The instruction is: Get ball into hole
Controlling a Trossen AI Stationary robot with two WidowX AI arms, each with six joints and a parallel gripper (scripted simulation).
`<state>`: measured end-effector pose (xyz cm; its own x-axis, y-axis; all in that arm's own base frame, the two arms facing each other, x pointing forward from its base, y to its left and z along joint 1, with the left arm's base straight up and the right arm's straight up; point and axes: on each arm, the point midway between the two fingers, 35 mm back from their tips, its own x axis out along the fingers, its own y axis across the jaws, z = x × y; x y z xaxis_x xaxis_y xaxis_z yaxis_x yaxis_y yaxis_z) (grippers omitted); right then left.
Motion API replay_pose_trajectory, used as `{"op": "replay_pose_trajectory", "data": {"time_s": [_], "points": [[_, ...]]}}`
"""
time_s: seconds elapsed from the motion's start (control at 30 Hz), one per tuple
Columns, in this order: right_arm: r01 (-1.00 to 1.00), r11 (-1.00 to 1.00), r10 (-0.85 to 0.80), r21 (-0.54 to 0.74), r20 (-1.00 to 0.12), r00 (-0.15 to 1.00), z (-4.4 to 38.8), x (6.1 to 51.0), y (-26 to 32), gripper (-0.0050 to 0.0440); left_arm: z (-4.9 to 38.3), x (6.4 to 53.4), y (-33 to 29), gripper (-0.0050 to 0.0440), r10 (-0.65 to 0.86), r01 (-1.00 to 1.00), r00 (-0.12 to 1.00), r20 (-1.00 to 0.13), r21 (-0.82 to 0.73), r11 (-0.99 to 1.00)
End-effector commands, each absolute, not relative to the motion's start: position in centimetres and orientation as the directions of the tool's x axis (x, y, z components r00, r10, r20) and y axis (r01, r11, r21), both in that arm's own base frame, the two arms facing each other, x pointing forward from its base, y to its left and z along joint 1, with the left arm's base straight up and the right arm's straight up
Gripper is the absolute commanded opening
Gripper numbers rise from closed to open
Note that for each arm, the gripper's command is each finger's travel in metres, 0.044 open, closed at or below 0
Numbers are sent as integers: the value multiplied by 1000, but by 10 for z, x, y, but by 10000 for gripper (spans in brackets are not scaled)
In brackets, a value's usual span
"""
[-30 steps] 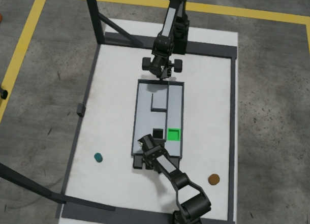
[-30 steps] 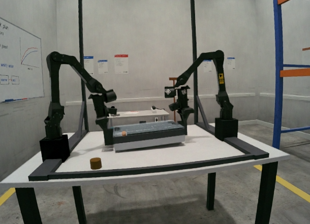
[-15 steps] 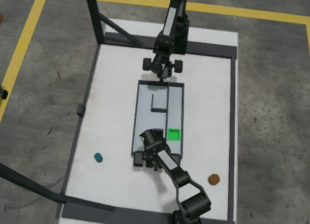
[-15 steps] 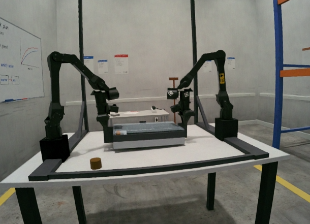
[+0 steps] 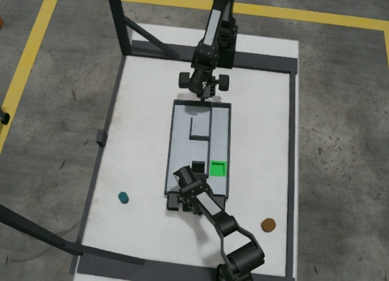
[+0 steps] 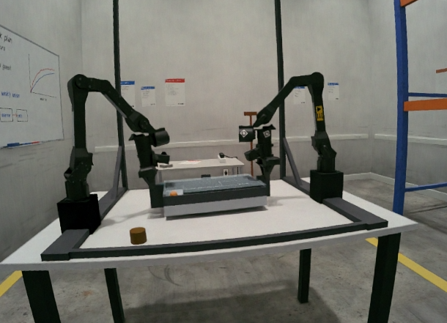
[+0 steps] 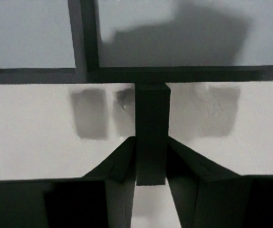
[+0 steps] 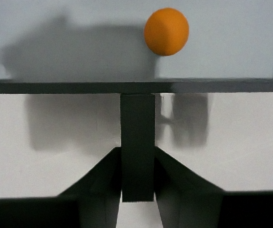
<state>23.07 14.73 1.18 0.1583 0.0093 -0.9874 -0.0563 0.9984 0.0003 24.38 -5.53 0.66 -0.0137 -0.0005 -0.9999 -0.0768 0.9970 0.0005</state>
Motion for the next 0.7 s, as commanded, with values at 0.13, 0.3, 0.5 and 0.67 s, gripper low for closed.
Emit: {"op": "replay_pose_trajectory", "data": {"time_s": [0.13,0.3,0.5,0.67], "points": [[-61,998,40,27,-976,213,16,235,152,-50,23,253,-58,-50,-18,-72,5,-1000,-18,997],[-64,996,80,69,-978,193,26,240,151,-50,15,248,-55,-50,-52,-70,30,-998,-54,996],[-62,997,63,53,-986,155,25,238,151,-50,11,249,-58,-50,-41,-70,57,-998,-45,997],[-58,998,16,6,-986,166,26,239,154,-50,9,251,-61,-50,6,-73,44,-999,3,997]]}}
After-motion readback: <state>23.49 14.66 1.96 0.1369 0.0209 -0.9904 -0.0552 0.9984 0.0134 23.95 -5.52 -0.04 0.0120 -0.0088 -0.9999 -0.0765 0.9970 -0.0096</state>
